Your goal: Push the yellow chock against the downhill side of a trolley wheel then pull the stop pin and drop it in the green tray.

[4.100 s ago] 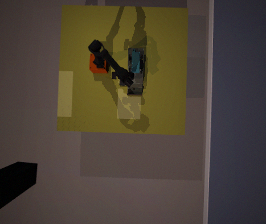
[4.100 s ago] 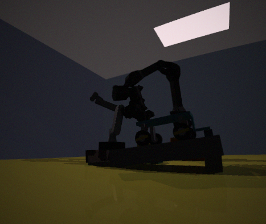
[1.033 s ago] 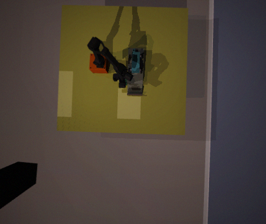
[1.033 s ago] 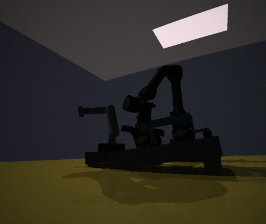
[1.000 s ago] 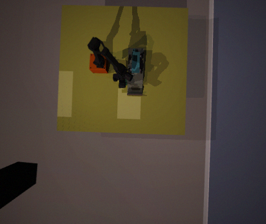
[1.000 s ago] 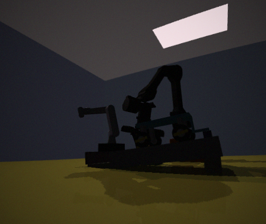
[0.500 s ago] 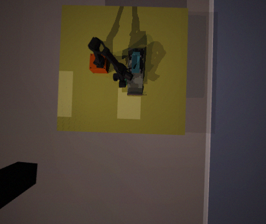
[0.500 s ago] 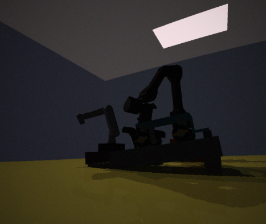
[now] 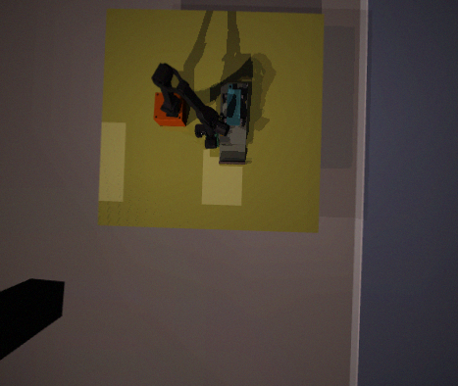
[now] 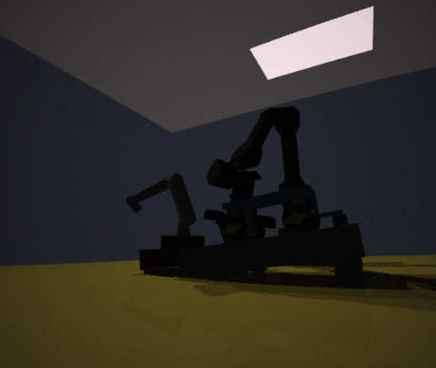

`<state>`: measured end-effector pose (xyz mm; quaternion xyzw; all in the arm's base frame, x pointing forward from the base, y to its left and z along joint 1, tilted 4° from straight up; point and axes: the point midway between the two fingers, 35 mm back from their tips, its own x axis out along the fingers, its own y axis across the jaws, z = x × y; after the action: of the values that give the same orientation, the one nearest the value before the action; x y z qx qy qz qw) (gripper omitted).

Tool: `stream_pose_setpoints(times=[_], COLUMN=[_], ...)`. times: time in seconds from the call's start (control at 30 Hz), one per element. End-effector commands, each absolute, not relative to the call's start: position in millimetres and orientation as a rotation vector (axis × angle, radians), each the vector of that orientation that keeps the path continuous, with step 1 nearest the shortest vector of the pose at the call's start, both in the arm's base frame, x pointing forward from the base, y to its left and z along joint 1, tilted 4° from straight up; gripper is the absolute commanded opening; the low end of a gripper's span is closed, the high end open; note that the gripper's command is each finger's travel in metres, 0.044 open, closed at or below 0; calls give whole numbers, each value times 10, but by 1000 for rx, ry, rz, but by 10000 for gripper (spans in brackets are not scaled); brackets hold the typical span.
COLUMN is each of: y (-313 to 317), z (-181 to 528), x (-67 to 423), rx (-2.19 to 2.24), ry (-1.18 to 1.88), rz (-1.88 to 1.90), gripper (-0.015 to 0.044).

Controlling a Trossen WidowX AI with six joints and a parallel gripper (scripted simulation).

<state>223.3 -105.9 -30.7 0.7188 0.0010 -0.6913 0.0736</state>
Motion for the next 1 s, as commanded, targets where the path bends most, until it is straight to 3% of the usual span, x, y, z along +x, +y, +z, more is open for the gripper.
stream_pose_setpoints(times=[0.0, 0.97], y=[-1034, -835], z=[-321, -434], x=[2227, 2216], rx=[2157, 2157], ry=[-7, -5], rz=[-2075, -2077], gripper=[190, 190])
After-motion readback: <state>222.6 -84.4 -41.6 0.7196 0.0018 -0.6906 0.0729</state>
